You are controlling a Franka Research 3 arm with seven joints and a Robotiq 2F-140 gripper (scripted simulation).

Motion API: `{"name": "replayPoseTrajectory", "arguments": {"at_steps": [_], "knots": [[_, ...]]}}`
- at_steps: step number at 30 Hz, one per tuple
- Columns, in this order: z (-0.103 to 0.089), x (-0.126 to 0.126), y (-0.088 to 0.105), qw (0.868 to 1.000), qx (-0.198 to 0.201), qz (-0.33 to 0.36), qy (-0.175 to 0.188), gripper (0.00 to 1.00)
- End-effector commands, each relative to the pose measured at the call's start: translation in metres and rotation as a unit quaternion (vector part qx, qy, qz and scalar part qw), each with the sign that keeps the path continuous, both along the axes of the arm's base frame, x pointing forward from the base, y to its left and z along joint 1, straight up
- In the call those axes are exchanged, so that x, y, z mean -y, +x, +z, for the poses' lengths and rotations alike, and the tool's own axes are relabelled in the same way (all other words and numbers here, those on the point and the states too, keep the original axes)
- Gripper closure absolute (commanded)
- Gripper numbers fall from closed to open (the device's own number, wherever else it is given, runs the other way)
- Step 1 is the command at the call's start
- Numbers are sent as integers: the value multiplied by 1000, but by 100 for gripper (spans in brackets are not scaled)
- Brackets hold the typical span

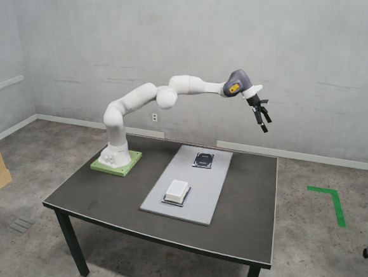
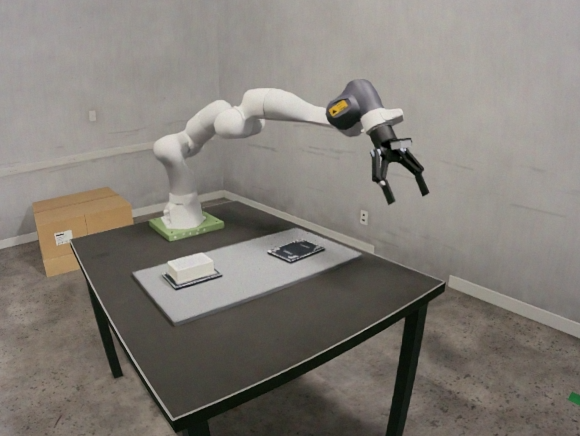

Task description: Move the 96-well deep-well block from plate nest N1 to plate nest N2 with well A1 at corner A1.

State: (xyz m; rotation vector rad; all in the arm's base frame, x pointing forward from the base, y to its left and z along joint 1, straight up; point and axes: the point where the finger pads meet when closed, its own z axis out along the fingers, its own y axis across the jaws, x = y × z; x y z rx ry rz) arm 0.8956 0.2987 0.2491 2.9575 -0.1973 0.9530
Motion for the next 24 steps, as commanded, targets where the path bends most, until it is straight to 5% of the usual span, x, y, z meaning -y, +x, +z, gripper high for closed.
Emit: {"name": "replayPoseTrajectory", "arguments": {"at_steps": [1,24], "knots": [[0,2,0,1000,-1,-2,1,0],[-15,91,-5,996,-35,-80,23,0]]}}
